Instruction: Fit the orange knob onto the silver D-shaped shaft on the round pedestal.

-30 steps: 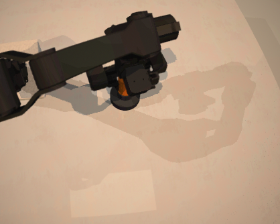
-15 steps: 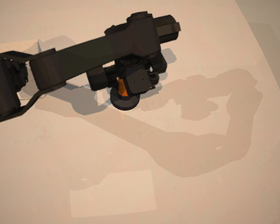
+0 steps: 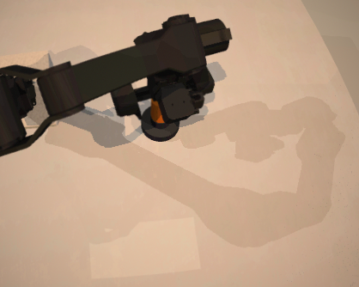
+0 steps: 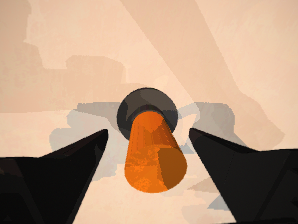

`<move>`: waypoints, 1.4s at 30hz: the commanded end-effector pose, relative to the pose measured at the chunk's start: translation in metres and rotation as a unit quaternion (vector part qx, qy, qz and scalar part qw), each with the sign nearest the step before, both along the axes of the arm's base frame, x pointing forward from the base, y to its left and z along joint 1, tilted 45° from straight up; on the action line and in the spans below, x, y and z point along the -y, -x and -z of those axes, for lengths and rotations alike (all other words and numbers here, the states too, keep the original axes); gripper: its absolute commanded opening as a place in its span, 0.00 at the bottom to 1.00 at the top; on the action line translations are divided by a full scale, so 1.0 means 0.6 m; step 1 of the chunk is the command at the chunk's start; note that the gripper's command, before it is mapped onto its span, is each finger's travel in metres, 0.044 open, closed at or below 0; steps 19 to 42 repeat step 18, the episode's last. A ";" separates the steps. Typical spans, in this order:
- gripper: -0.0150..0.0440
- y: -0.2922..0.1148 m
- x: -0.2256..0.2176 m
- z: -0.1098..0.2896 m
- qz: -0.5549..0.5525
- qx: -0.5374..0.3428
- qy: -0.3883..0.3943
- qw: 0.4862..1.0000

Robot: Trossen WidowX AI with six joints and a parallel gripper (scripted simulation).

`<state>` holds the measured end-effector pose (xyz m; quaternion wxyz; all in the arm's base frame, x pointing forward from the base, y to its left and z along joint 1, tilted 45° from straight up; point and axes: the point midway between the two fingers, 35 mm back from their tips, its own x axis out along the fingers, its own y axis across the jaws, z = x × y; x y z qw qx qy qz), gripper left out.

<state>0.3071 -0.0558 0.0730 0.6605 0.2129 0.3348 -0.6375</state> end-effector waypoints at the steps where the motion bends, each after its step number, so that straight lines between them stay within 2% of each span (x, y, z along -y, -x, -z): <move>1: 1.00 -0.001 -0.002 -0.003 0.000 0.000 0.000 1.000; 10: 1.00 -0.006 -0.112 -0.112 0.000 -0.001 -0.002 1.000; 42: 1.00 -0.013 -0.112 -0.112 0.000 -0.001 -0.002 1.000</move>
